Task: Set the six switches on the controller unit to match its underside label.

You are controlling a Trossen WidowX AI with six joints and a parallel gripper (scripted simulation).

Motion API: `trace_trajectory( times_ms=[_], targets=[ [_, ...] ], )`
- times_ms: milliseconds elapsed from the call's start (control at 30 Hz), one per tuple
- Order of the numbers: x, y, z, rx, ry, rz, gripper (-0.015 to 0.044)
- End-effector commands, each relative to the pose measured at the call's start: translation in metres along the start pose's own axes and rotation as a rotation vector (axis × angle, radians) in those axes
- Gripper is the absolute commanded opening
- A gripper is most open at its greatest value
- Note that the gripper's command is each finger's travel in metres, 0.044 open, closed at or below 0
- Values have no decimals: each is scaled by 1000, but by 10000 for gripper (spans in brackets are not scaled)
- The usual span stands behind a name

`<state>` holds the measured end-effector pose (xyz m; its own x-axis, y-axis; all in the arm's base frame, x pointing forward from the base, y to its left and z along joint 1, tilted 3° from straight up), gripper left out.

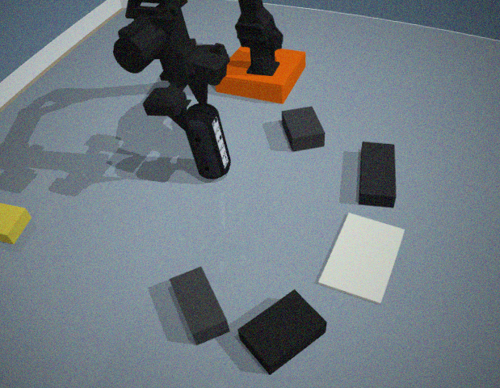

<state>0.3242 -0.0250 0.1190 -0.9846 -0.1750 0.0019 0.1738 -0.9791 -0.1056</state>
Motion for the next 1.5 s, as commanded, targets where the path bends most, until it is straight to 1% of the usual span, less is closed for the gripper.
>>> trace_trajectory(
  times_ms=[0, 1467],
  targets=[
    [1, 7, -3, 24, -11, 0, 338],
    [6, 38, -8, 123, -29, 0, 338]
  ],
)
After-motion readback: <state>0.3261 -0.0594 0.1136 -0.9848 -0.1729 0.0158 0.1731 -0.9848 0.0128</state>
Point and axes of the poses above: the point midway between the two fingers, 35 mm back from their tips, its own z axis back along the fingers, its own x axis across the jaws, y = z × x, the point moved 1 cm from there along z, back along the fingers, and after that the axes turned 10 degrees about z, right-handed, at the moved point
